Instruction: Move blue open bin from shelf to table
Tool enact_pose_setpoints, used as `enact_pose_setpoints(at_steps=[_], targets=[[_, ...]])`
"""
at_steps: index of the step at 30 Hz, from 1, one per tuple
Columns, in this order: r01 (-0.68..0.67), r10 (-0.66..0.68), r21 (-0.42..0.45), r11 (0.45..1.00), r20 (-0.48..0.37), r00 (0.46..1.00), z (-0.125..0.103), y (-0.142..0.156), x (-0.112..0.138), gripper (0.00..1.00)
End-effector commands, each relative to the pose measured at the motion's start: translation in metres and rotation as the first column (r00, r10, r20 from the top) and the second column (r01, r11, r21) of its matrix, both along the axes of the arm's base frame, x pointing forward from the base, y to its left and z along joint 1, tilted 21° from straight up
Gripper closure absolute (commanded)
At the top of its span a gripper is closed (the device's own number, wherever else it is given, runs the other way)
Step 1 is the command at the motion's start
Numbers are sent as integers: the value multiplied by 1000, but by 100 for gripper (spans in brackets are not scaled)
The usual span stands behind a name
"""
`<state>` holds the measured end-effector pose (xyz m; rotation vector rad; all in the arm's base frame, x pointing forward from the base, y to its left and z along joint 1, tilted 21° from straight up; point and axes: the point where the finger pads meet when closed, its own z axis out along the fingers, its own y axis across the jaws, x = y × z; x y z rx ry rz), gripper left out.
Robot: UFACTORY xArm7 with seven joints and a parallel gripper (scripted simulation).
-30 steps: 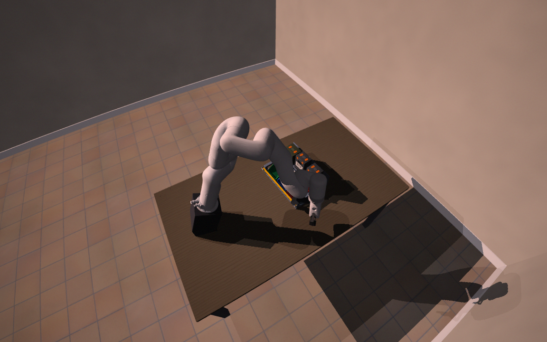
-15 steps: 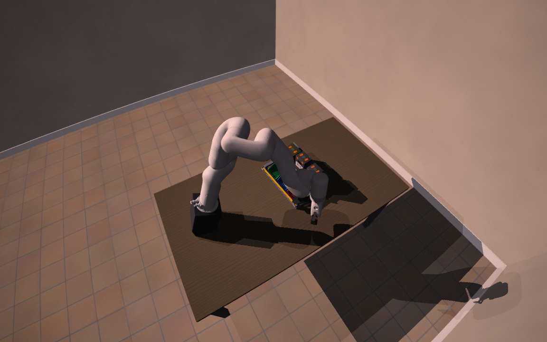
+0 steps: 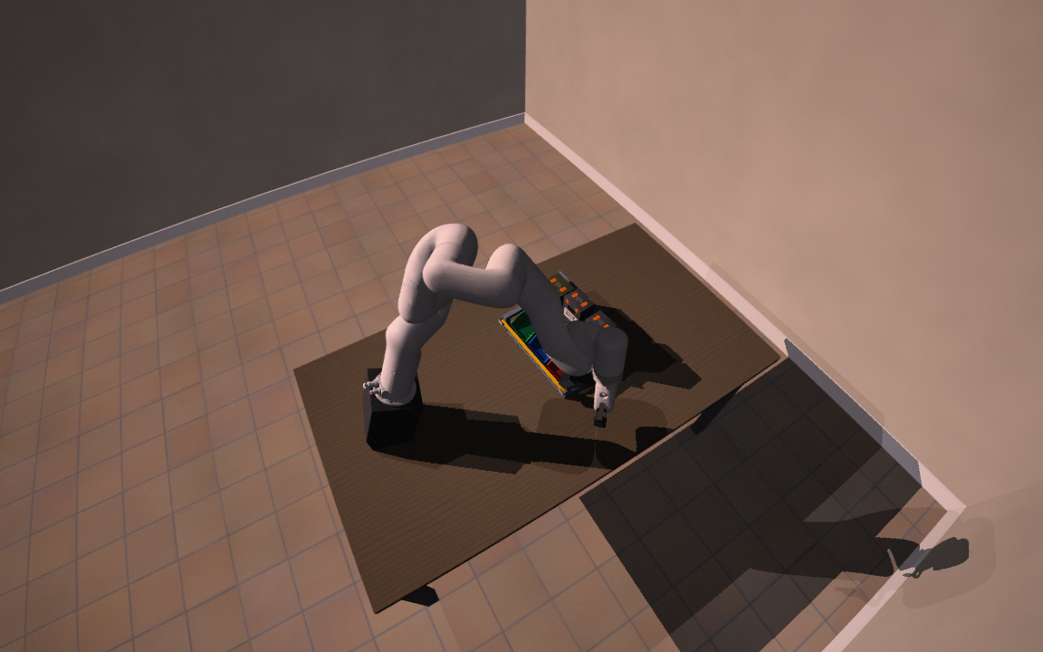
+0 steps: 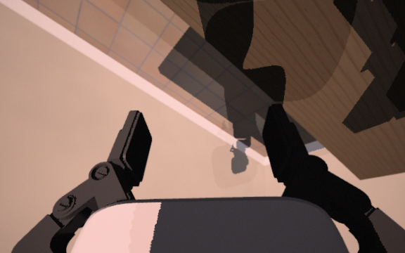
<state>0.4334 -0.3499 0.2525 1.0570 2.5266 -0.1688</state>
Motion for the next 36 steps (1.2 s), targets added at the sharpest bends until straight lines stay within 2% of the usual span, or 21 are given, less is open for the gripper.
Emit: enact_pose_setpoints(at_steps=[1, 3, 8, 20, 25, 36], targets=[[1, -1, -3, 1000, 3, 1000, 2, -1, 0, 0], [1, -1, -3, 1000, 3, 1000, 2, -1, 0, 0], [-197, 197, -4, 980, 3, 980, 2, 45, 31, 0], [-197, 197, -4, 980, 3, 980, 2, 45, 31, 0], [-197, 197, -4, 980, 3, 980, 2, 90, 60, 0], [-197, 197, -4, 980, 3, 980, 2, 90, 60, 0]])
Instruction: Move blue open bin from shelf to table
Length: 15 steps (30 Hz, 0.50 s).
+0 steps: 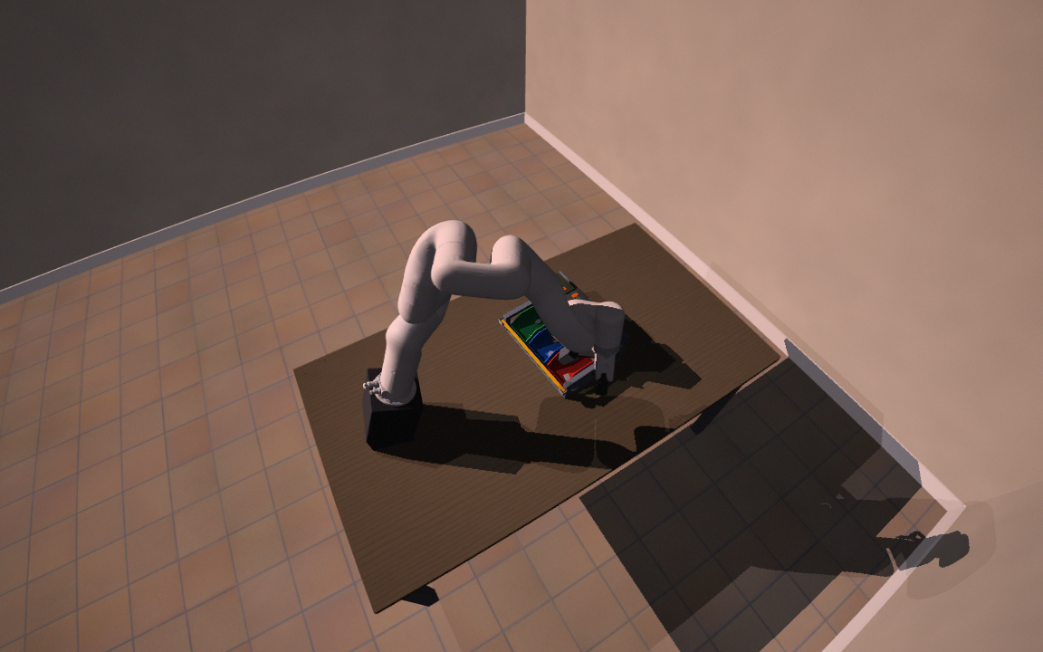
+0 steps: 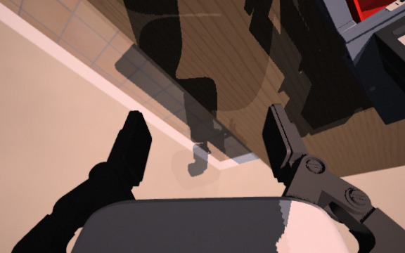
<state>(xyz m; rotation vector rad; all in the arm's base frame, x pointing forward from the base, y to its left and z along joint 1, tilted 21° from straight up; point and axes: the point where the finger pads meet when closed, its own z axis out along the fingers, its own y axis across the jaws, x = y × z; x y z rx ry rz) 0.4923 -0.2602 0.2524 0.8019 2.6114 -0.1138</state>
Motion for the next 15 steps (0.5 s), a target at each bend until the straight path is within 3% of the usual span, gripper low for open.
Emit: enact_pose_setpoints(at_steps=[1, 6, 15], targets=[[-2, 2, -3, 1000, 4, 1000, 2, 1, 1, 0], [-200, 200, -3, 980, 4, 980, 2, 51, 21, 0], [-200, 200, -3, 980, 4, 980, 2, 51, 21, 0]])
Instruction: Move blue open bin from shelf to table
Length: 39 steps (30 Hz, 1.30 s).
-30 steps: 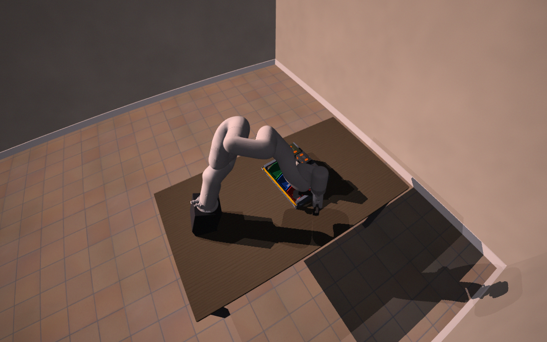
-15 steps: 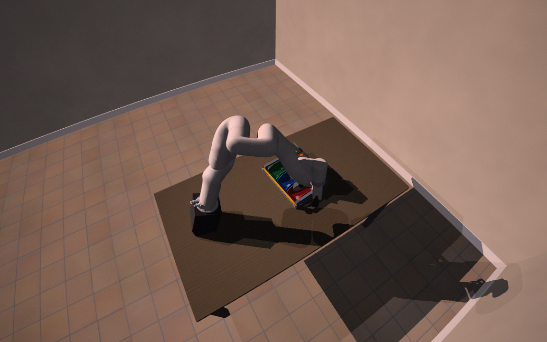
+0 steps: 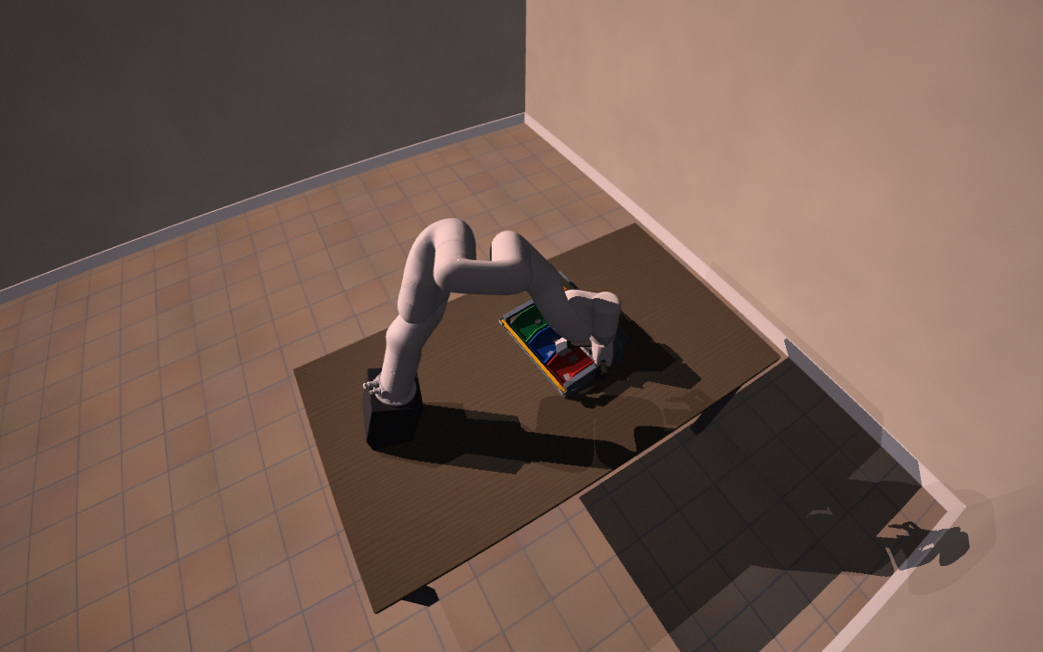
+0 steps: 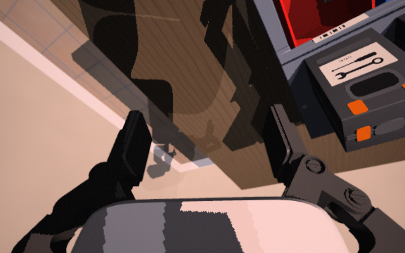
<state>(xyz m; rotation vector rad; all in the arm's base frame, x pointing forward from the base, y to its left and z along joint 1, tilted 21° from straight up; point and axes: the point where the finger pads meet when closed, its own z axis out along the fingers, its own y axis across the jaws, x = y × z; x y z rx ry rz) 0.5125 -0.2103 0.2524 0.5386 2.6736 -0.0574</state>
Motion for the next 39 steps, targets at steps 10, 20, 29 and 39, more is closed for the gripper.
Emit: enact_pose_setpoints(at_steps=[10, 20, 29, 39], targets=[[-3, 3, -2, 1000, 4, 1000, 2, 51, 22, 0], [-3, 3, -2, 1000, 4, 1000, 2, 51, 22, 0], [-201, 201, -2, 980, 4, 980, 2, 104, 32, 0], [-200, 200, -2, 980, 4, 980, 2, 124, 36, 0]])
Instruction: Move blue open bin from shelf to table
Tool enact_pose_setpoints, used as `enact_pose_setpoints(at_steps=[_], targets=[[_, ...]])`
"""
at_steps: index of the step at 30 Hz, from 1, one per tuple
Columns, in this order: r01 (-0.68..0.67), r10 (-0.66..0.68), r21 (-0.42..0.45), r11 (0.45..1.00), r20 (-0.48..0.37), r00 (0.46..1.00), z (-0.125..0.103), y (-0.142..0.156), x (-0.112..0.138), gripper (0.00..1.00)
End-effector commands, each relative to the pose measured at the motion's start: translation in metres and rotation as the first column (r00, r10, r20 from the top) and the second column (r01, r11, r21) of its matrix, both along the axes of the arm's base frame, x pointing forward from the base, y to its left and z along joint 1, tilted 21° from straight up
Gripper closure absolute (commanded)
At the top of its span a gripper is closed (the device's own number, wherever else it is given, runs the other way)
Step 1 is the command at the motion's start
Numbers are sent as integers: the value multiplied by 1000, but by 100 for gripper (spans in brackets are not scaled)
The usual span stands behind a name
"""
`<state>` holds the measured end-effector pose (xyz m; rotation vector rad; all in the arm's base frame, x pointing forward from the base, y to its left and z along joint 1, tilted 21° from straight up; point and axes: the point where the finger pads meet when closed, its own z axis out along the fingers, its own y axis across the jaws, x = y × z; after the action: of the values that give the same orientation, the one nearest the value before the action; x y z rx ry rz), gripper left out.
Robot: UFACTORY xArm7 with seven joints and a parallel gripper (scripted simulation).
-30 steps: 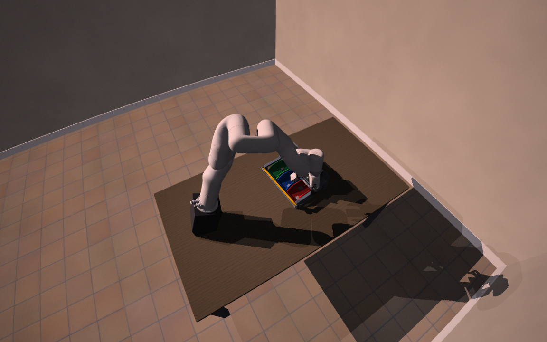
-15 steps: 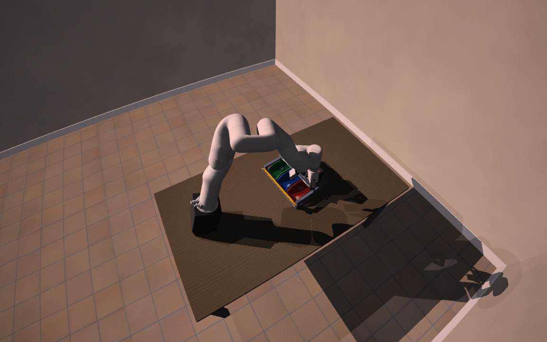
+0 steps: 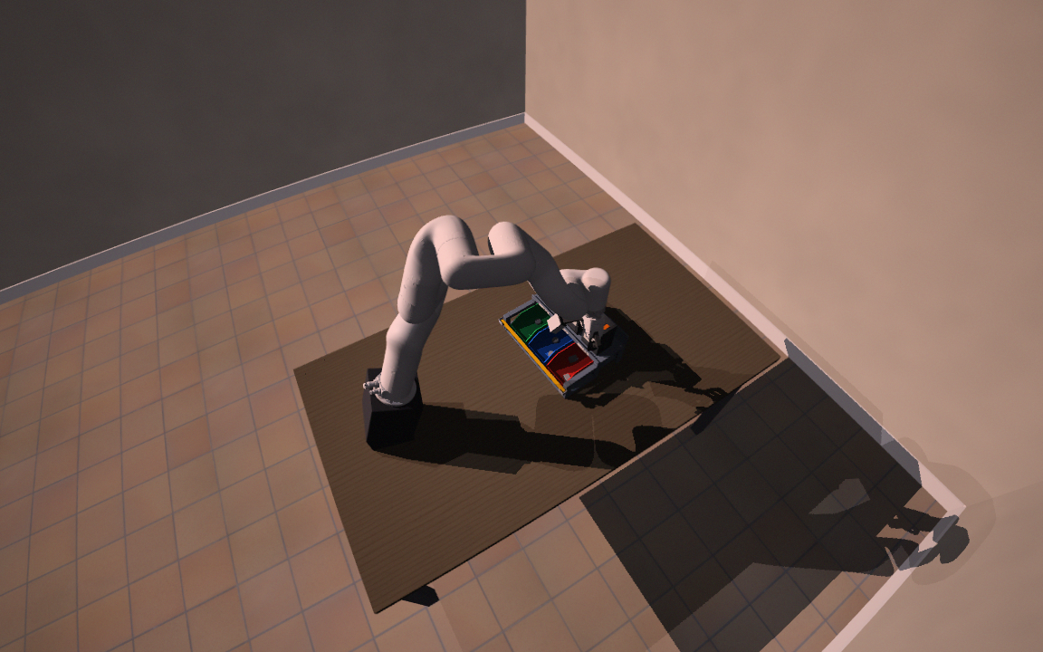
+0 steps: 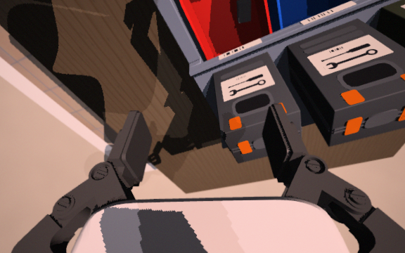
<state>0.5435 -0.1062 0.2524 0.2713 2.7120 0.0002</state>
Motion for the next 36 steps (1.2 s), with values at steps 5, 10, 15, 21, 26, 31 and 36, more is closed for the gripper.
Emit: enact_pose_setpoints(at_steps=[5, 10, 15, 21, 26, 31, 36], targets=[[-4, 4, -2, 1000, 4, 1000, 2, 53, 11, 0], [-4, 4, -2, 1000, 4, 1000, 2, 53, 11, 0], [-4, 4, -2, 1000, 4, 1000, 2, 53, 11, 0], [-202, 202, -2, 979, 4, 979, 2, 107, 11, 0], [-202, 202, -2, 979, 4, 979, 2, 107, 11, 0], [-202, 202, -2, 979, 4, 979, 2, 107, 11, 0], [-202, 202, -2, 979, 4, 979, 2, 150, 11, 0]])
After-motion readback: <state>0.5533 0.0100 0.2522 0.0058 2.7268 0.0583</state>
